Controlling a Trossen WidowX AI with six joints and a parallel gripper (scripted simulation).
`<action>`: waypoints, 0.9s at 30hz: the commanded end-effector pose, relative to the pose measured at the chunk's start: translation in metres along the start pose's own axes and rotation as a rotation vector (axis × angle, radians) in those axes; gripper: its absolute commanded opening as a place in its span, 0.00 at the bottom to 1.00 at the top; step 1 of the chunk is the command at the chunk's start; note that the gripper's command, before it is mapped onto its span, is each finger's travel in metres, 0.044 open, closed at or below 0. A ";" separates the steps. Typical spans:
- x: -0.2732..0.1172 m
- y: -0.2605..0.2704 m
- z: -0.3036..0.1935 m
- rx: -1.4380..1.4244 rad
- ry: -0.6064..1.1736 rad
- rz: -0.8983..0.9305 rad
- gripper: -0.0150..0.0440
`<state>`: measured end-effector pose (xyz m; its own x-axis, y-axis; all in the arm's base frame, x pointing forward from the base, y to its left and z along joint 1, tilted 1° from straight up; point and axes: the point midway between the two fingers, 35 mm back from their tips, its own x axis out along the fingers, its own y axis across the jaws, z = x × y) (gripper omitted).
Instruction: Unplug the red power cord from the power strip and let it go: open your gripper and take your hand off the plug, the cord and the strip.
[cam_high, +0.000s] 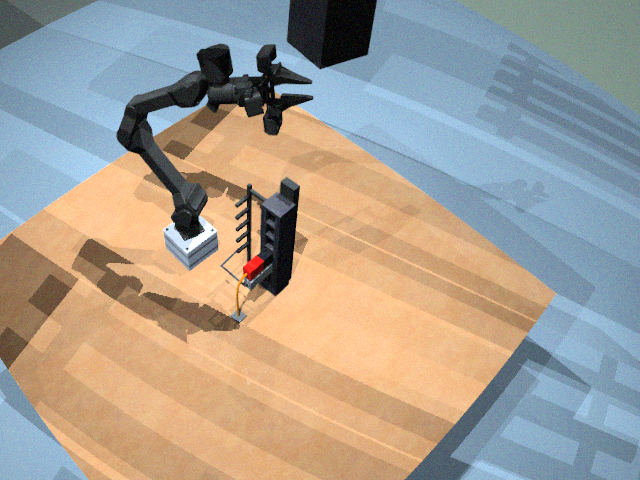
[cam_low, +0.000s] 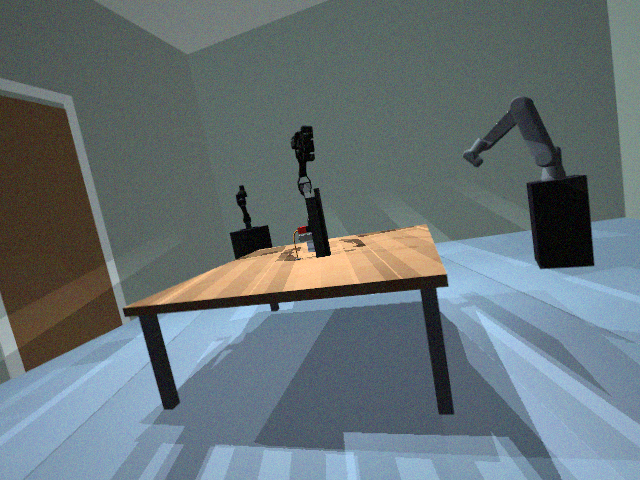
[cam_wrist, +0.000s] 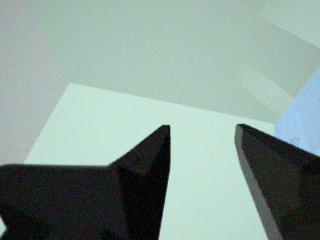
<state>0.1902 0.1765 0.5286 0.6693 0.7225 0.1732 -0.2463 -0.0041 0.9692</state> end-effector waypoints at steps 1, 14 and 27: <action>0.017 -0.050 0.019 0.004 -0.061 -0.175 0.53; 0.000 -0.225 0.083 0.098 -0.243 -0.816 0.53; -0.119 -0.387 0.101 0.434 -0.349 -1.595 0.53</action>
<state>0.2928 0.0420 0.1787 0.3185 0.0660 -0.9456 0.8825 0.3435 0.3212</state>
